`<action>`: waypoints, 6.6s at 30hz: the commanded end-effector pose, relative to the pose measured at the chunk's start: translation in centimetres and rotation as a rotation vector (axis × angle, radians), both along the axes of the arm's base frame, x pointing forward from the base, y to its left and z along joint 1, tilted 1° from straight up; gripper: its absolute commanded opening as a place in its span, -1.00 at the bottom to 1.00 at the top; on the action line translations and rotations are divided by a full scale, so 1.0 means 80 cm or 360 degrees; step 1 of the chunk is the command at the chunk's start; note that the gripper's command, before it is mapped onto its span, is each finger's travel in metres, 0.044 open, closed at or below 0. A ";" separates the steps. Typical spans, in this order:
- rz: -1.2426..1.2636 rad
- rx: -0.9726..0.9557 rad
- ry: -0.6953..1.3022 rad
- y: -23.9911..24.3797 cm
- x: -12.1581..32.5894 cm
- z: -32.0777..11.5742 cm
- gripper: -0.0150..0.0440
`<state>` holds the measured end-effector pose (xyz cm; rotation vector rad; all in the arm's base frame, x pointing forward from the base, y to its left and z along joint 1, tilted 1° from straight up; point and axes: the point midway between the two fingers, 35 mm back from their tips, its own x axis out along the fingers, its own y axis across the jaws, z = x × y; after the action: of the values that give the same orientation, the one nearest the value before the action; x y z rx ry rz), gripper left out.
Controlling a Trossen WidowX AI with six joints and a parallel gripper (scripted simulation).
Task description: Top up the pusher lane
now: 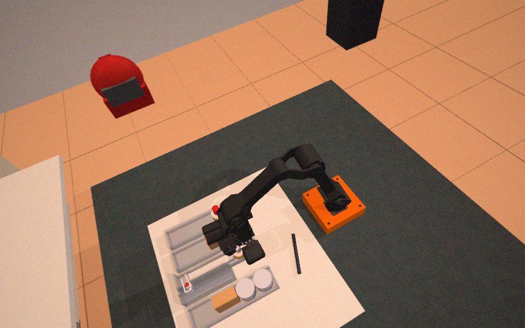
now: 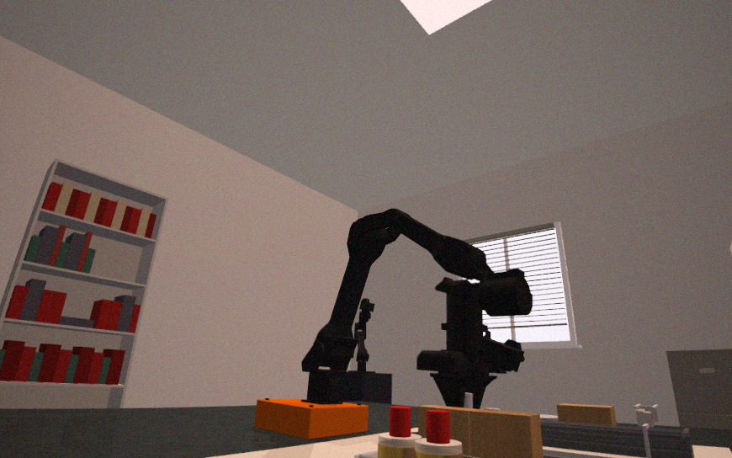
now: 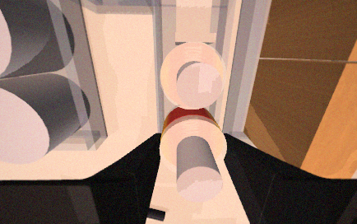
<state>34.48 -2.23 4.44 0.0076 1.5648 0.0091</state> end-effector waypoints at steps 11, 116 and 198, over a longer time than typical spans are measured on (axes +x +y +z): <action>-0.0006 0.0001 -0.0047 0.000 0.012 0.005 -0.49; -0.0006 0.0001 -0.0047 0.001 0.007 -0.025 -0.49; -0.0006 0.0001 -0.0042 -0.001 -0.040 0.001 0.55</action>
<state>32.24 -2.32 4.59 0.0128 1.5353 0.0011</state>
